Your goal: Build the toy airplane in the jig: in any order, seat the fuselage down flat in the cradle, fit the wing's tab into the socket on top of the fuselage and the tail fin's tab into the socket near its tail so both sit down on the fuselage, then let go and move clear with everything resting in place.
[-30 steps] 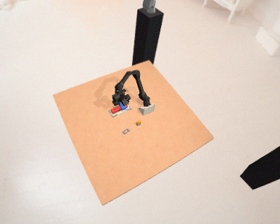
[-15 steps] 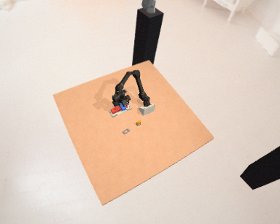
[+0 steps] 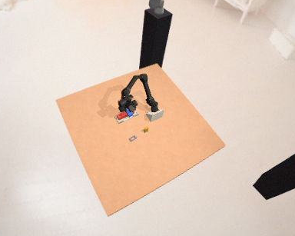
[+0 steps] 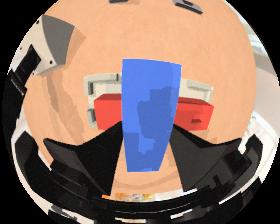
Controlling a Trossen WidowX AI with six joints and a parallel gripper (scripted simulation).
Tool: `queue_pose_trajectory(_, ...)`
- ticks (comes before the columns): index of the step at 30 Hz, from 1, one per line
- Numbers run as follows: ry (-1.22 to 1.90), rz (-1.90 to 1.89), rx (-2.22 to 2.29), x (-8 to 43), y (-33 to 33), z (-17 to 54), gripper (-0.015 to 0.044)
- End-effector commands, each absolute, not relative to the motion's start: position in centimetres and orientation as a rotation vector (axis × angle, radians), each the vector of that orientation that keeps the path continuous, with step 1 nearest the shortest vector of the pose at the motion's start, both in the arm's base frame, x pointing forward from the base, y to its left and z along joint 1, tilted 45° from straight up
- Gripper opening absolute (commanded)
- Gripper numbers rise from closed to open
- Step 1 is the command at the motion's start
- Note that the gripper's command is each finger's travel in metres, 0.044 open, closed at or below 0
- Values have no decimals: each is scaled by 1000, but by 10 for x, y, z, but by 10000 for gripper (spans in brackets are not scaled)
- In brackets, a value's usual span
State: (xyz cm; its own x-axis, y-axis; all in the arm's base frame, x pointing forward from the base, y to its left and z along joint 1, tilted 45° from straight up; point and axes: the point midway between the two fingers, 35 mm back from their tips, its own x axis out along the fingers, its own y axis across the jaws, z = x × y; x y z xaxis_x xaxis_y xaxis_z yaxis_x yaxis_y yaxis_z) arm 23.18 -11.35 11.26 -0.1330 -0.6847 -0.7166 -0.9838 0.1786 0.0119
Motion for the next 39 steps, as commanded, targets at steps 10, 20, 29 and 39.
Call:
queue_pose_trajectory(10,1887,674,-1565,232,-113,113,440)
queue_pose_trajectory(20,1881,685,-1584,243,-55,171,440)
queue_pose_trajectory(29,1881,331,-1356,245,-55,171,440)
queue_pose_trajectory(39,1653,-559,-649,245,-56,171,440)
